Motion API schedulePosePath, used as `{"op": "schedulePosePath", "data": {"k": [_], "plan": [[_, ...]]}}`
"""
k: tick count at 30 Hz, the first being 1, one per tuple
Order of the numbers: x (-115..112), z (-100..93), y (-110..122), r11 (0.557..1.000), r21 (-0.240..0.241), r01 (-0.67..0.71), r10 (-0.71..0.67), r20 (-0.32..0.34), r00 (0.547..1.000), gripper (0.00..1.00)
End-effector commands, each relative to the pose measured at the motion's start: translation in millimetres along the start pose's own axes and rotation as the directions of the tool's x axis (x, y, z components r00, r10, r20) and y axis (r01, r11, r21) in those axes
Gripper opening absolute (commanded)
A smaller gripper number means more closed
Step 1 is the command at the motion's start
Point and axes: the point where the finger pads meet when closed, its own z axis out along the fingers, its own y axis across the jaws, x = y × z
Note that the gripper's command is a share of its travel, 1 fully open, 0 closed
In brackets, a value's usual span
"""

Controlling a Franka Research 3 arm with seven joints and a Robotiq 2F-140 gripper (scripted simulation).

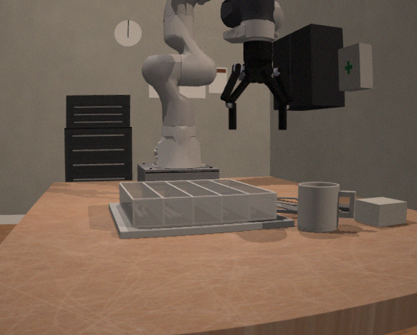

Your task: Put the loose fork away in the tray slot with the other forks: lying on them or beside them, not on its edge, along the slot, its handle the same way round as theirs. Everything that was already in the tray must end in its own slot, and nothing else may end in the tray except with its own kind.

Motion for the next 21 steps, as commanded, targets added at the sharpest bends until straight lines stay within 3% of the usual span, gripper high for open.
{"op": "schedulePosePath", "data": {"k": [1,5,21], "plan": [[-1.4,11.9,40.3,0.990,0.008,-0.138,0.138,0.023,0.990,1.00],[10.4,23.3,80.1,0.990,0.003,-0.139,0.139,0.021,0.990,1.00],[10.8,23.6,81.0,0.990,0.003,-0.139,0.139,0.021,0.990,1.00]]}}
